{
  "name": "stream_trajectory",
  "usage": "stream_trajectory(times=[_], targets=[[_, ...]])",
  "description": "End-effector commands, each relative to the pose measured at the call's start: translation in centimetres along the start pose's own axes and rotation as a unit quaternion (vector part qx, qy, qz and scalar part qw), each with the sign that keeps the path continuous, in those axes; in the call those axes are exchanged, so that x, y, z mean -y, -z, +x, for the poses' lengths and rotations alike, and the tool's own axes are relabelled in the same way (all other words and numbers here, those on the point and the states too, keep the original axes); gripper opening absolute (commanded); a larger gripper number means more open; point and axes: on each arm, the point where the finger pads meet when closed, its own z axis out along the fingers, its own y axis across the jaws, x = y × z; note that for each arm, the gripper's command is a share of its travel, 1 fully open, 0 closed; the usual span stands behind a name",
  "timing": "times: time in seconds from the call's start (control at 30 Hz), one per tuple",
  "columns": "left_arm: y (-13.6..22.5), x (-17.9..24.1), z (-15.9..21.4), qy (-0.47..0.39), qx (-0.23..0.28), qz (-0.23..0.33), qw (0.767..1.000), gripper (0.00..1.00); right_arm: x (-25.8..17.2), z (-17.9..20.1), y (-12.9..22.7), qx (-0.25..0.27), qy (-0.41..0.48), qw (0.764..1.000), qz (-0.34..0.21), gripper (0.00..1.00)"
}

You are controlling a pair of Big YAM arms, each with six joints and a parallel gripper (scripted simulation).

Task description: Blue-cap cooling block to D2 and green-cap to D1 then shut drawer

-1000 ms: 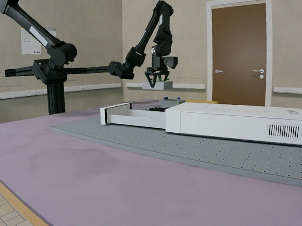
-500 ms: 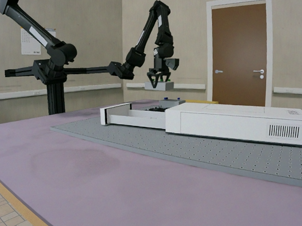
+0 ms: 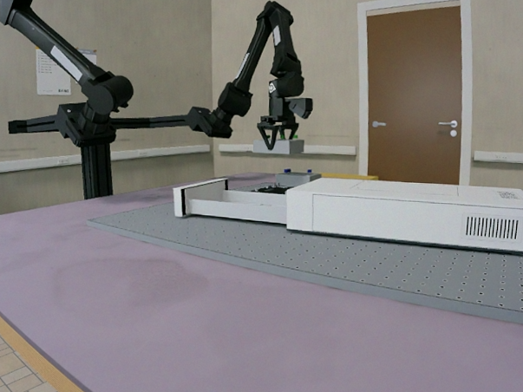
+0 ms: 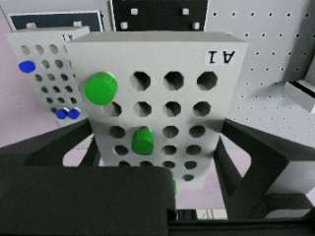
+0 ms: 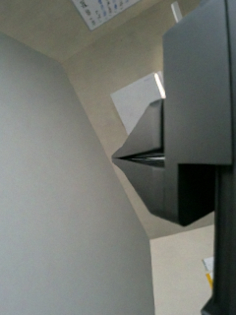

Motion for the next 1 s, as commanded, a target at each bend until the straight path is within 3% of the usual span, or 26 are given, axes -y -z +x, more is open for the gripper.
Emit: stream_trajectory(times=[0.0, 0.2, 0.97], targets=[[0.6, 0.4, -1.5, 0.003, 0.013, 0.006, 1.000, 0.00, 0.1, -1.2, -0.1, 0.009, 0.000, 1.000, -0.001, 0.00], [0.6, 0.3, -1.7, 0.006, 0.037, 0.025, 0.999, 0.00, 0.1, -1.2, -0.1, 0.009, 0.000, 1.000, -0.001, 0.00], [2.2, 1.0, -2.7, 0.013, 0.032, 0.020, 0.999, 0.00, 0.1, -1.2, -0.1, 0.009, 0.000, 1.000, -0.001, 0.00]])
